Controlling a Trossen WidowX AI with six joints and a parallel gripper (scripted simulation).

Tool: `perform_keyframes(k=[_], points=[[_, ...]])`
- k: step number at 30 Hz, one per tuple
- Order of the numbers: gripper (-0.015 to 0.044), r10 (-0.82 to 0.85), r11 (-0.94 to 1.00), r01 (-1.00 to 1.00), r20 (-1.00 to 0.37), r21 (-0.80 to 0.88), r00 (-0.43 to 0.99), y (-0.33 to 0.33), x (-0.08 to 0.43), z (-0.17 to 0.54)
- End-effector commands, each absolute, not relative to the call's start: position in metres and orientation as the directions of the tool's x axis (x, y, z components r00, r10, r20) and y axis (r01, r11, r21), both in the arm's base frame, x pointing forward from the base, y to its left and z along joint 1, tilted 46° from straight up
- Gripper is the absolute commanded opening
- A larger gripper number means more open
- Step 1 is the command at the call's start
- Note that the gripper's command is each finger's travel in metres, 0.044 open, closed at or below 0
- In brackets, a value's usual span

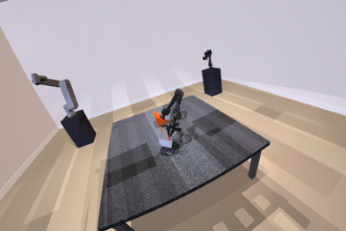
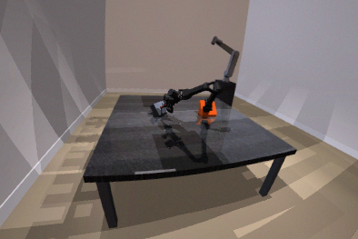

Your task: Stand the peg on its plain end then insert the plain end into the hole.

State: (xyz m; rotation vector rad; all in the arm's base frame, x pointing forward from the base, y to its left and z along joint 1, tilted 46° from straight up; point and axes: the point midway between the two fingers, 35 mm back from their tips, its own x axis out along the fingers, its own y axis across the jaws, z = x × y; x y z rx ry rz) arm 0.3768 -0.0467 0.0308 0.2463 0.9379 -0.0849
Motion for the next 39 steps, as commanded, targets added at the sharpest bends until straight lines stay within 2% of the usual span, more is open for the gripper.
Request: perform_keyframes(k=[1,39], points=[[0.0000,0.033,0.968,0.181,-0.806,0.173,0.591,-0.047,0.379,0.029],[0.0000,0.037,0.969,0.175,-0.806,0.174,0.591,-0.047,0.388,0.016]])
